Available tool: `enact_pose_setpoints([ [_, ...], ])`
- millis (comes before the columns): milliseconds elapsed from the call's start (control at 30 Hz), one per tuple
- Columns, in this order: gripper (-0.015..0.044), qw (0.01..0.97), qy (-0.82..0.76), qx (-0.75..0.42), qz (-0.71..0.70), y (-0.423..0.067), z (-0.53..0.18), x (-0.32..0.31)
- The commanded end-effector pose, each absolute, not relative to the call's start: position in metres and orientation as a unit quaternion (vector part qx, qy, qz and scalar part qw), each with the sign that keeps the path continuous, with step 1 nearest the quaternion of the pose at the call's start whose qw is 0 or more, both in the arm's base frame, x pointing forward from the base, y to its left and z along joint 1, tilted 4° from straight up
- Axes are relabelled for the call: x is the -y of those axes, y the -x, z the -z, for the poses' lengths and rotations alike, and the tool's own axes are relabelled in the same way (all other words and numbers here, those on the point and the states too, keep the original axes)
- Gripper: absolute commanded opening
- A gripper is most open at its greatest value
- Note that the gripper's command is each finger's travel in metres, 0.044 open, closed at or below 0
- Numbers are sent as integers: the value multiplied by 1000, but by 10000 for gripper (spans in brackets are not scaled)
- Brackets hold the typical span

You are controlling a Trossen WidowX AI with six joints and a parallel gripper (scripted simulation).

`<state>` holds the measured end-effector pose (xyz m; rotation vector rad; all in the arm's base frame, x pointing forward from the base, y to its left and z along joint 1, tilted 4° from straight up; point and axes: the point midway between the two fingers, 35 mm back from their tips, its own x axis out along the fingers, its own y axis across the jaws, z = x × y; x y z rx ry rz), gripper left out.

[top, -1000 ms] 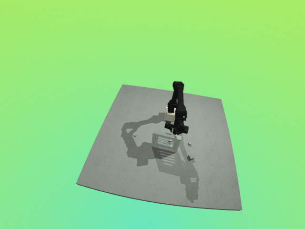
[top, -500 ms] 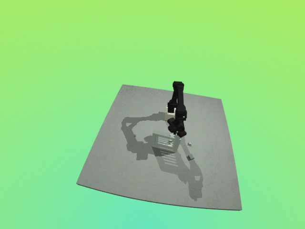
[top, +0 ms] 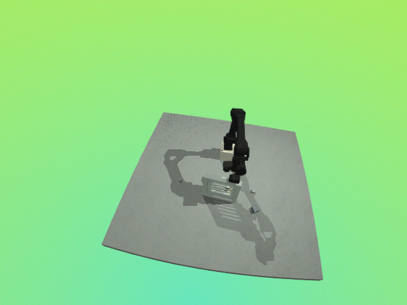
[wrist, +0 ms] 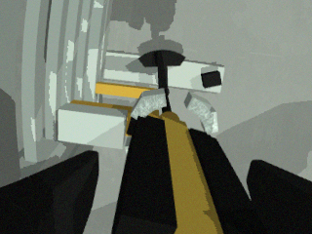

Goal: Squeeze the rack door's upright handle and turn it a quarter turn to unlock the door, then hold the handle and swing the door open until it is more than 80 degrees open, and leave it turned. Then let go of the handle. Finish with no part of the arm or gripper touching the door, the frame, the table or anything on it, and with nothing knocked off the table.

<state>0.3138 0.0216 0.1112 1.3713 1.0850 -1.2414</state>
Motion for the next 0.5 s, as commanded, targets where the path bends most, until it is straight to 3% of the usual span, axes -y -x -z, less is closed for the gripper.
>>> enact_pose_setpoints([
  [0, 293, 422, -605, -391, 551, -314, -111, -21],
  [267, 293, 412, -612, -382, 557, -314, -111, -21],
  [467, 253, 412, -612, -382, 557, -314, -111, -21],
])
